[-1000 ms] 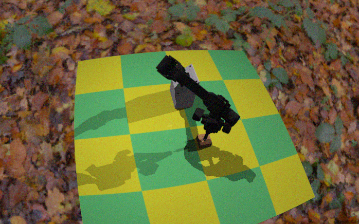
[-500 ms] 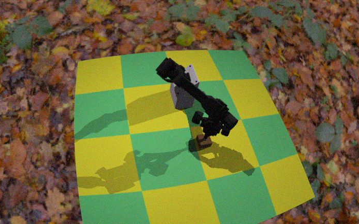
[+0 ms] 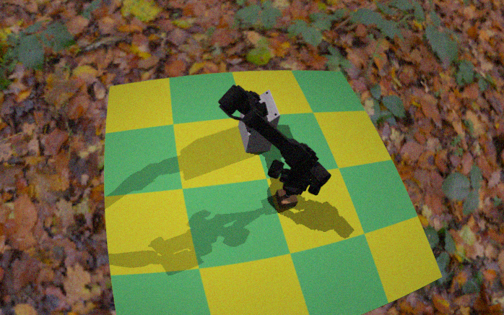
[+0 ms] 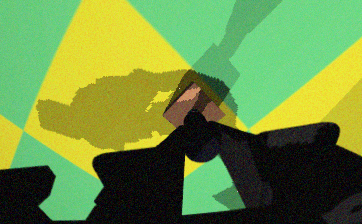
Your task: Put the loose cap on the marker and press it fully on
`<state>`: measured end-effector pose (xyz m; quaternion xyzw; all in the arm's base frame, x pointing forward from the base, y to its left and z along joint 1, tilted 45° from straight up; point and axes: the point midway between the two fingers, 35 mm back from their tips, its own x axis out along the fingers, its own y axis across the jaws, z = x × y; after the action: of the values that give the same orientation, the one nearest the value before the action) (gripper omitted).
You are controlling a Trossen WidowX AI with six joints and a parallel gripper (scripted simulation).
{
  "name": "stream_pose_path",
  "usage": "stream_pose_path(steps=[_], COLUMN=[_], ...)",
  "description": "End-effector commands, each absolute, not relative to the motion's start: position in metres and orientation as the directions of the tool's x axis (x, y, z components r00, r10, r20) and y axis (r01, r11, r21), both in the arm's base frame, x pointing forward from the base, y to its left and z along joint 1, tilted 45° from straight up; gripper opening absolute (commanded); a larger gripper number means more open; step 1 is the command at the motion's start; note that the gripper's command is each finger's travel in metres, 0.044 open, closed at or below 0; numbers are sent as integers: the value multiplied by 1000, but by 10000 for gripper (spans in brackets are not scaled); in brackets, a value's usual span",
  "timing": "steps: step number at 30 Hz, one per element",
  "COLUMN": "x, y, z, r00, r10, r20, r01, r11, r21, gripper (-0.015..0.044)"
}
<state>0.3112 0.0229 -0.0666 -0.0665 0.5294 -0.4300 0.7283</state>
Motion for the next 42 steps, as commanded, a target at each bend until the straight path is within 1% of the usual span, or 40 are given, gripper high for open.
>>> stream_pose_path(steps=[1,11,28,31,36,42], x=[311,311,310,311,306,305], y=[18,18,19,21,70,72], z=[-71,-71,-70,-68,-20,-17], r00=[69,69,67,67,66,66], r10=[-702,-702,-699,-698,-696,-696], r20=[-709,-709,-712,-713,-715,-715], r01=[551,551,554,554,554,554], r11=[619,619,619,620,622,622], r21=[-559,-559,-556,-555,-554,-554], gripper=[0,0,440,440,440,440])
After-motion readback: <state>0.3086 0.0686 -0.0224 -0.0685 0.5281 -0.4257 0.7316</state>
